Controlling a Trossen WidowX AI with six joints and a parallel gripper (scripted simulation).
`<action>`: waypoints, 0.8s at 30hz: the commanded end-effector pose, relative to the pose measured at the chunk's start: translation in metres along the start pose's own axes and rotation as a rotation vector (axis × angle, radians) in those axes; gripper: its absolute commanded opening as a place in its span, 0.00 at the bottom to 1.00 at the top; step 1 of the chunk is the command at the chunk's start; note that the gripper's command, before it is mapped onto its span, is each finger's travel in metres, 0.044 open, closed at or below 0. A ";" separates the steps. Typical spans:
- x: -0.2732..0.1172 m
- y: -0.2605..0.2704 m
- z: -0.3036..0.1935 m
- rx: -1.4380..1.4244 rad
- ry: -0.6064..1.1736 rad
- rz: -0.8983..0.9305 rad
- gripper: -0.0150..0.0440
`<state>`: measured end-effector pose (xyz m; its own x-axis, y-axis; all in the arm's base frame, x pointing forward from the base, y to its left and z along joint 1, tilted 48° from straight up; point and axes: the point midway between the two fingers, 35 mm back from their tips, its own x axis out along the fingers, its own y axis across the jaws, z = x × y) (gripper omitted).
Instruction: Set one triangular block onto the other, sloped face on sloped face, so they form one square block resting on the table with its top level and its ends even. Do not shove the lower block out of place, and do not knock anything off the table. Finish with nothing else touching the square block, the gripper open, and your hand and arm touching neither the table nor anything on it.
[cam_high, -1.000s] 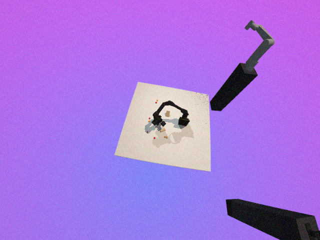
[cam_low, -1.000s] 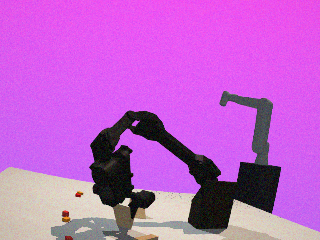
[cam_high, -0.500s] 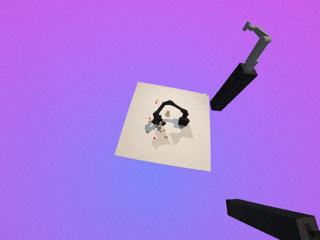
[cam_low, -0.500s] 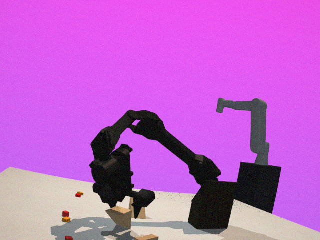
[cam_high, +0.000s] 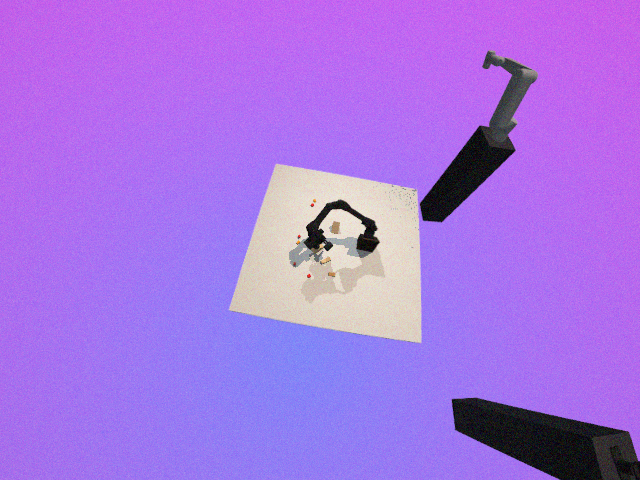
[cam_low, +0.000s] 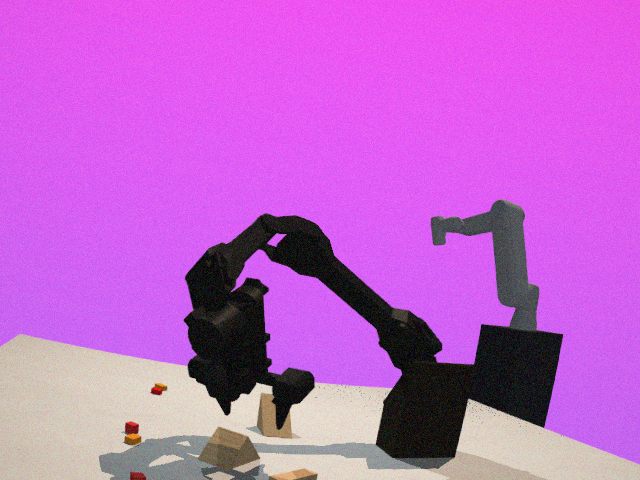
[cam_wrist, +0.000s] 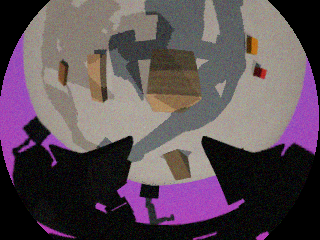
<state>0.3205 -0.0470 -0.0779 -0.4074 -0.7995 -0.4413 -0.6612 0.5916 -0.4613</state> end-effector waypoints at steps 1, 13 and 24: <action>-0.055 0.000 -0.019 -0.056 -0.078 -0.030 1.00; -0.057 0.006 -0.026 -0.065 -0.273 0.065 1.00; -0.015 0.008 -0.025 -0.036 -0.722 0.184 1.00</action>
<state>0.3154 -0.0240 -0.0514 -0.0955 -0.4880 -0.8676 -0.6383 0.6988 -0.3228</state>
